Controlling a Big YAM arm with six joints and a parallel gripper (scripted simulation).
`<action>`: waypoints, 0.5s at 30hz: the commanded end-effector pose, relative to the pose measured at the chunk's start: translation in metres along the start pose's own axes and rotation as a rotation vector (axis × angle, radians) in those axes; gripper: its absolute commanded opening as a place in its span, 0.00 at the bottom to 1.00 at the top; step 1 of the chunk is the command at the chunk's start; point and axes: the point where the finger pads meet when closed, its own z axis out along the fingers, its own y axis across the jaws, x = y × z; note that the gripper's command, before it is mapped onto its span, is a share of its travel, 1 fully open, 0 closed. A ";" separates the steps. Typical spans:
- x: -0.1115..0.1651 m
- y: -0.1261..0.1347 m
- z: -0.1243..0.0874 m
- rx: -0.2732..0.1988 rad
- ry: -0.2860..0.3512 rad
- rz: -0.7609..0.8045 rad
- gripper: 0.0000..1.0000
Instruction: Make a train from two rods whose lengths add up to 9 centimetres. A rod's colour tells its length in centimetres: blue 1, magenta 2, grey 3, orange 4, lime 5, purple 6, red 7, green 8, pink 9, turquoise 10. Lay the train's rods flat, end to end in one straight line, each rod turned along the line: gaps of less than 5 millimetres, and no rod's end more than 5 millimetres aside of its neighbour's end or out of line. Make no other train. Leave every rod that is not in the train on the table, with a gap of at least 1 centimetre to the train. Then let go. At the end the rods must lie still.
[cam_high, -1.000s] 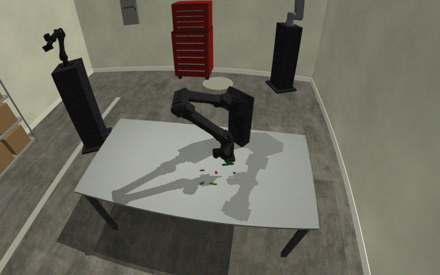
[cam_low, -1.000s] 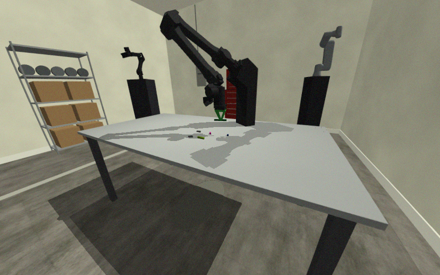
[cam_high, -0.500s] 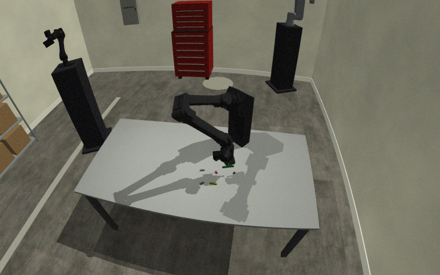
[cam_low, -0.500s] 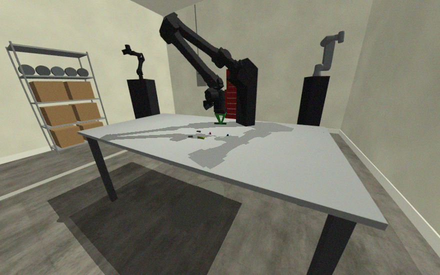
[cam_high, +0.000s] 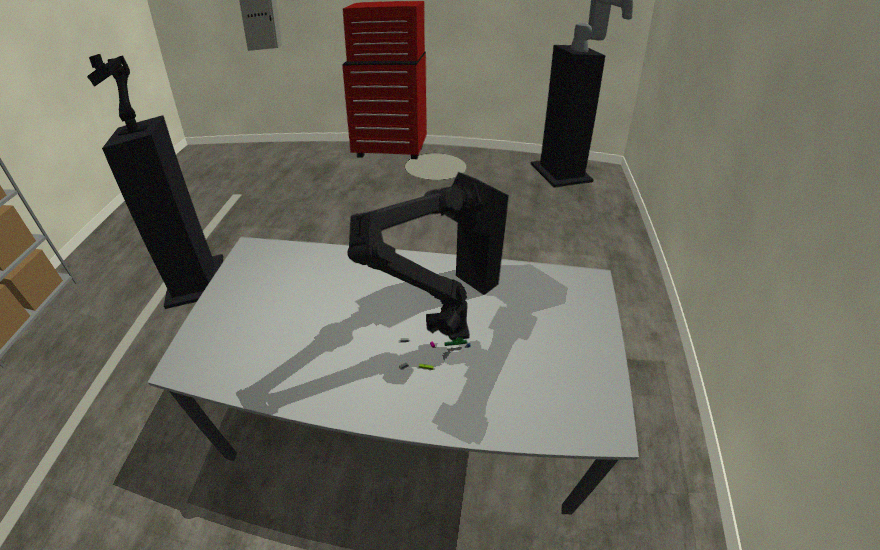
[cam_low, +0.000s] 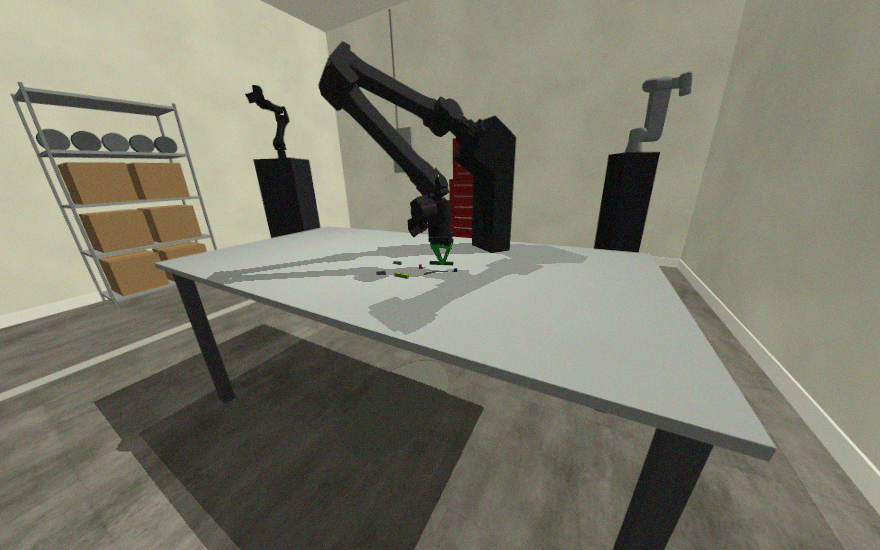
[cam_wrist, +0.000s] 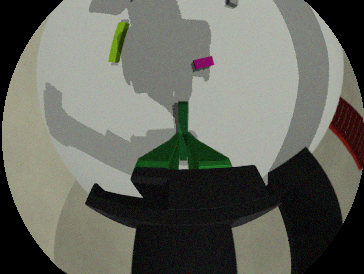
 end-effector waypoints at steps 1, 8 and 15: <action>-0.003 -0.004 0.009 0.001 -0.010 -0.007 0.04; -0.006 0.004 0.006 -0.019 -0.013 -0.007 0.04; -0.003 0.000 0.008 -0.010 -0.009 -0.005 0.04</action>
